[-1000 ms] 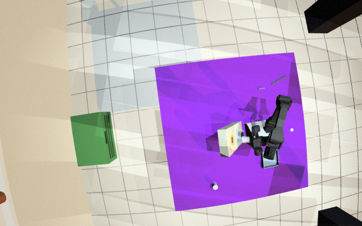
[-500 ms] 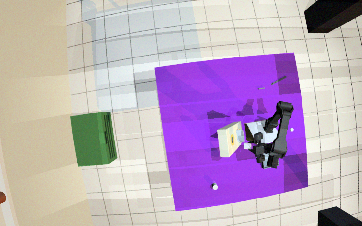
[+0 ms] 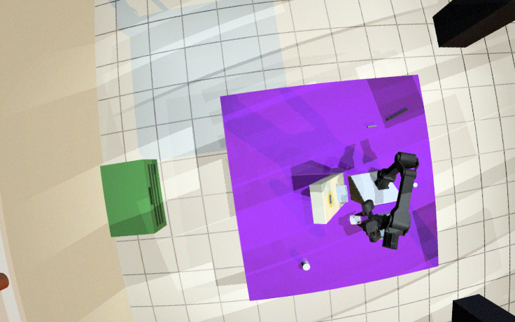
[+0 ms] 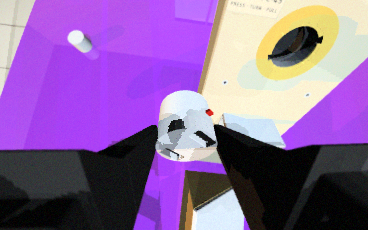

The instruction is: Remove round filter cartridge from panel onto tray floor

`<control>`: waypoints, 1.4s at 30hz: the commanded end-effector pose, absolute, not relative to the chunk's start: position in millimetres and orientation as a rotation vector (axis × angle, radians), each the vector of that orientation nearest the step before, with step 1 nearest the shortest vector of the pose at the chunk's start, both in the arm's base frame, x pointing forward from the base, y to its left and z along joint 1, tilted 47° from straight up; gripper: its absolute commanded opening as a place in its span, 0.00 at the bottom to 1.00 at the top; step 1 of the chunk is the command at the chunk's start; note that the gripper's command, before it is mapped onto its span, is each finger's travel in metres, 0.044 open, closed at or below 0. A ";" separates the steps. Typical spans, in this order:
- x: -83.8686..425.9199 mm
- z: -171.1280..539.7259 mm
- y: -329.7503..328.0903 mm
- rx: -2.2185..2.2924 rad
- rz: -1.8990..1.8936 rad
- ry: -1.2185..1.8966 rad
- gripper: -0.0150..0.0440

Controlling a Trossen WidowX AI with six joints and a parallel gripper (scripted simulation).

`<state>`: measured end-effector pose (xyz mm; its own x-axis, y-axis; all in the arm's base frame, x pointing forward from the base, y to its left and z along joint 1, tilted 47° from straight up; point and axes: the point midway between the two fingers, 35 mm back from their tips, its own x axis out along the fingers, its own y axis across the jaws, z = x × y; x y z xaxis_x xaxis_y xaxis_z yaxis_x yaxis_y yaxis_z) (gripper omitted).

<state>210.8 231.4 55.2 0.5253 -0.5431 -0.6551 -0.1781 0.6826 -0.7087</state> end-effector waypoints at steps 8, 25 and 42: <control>153.9 -4.1 271.1 -1.068 0.162 1.208 0.25; 91.6 -51.6 304.4 -1.283 0.645 1.282 0.25; -1.4 -125.6 267.6 -1.405 0.986 1.337 0.25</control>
